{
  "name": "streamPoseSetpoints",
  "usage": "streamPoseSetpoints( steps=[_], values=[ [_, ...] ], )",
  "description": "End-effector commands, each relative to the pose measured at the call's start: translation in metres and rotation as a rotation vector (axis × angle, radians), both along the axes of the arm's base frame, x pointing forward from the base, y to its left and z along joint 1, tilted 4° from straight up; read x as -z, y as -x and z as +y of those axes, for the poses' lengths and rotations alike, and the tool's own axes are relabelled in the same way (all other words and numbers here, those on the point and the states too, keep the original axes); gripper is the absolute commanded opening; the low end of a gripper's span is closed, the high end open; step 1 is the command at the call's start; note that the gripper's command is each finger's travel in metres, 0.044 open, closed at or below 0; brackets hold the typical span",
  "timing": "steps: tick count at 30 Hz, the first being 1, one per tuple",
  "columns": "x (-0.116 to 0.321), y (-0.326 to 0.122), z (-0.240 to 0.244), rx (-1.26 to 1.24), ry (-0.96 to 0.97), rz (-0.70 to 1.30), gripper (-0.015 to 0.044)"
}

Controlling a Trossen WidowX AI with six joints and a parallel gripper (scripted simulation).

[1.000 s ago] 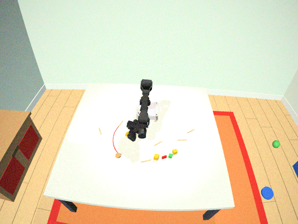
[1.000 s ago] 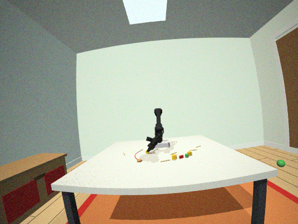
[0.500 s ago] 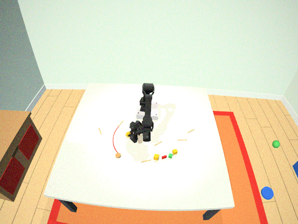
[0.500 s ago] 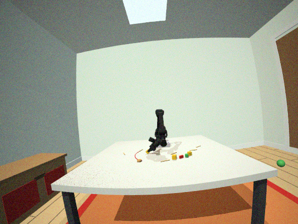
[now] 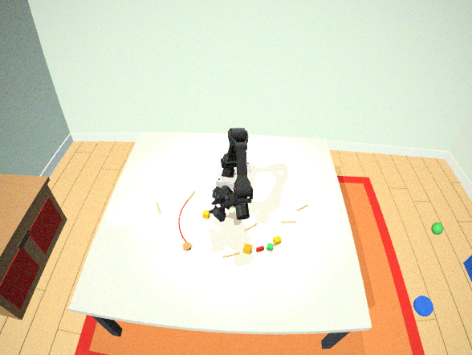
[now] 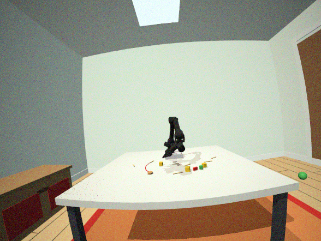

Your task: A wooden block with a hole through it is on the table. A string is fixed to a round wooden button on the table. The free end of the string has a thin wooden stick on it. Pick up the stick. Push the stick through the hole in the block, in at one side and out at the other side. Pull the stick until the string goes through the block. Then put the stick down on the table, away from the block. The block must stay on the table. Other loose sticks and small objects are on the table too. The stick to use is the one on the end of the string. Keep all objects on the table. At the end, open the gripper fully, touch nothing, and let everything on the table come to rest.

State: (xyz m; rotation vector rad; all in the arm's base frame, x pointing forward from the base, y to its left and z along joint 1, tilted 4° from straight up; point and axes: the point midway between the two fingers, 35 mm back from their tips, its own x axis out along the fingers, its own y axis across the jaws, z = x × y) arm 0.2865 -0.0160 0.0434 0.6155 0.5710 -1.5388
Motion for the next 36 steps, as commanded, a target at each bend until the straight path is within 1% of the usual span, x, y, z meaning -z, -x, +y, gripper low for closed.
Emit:
streamPoseSetpoints(
  steps=[1,11,13,14,18,19,27,32,36],
  values=[
    [-0.003,0.002,0.001,0.011,-0.004,0.006,0.0240],
    [-0.003,0.002,0.001,0.011,-0.004,0.006,0.0240],
    [-0.002,0.003,-0.001,-0.021,-0.016,0.052,0.0293],
    [-0.001,0.004,-0.003,-0.059,-0.039,0.105,0.0319],
    [0.004,0.007,-0.010,-0.260,-0.157,0.350,0.0424],
    [0.005,0.008,-0.012,-0.315,-0.188,0.405,0.0440],
    [0.011,0.013,-0.023,-0.826,-0.426,0.767,0.0440],
    [0.013,0.013,-0.029,-1.205,-0.533,0.918,0.0440],
    [0.013,0.013,-0.034,-1.535,-0.573,1.000,0.0440]
  ],
)
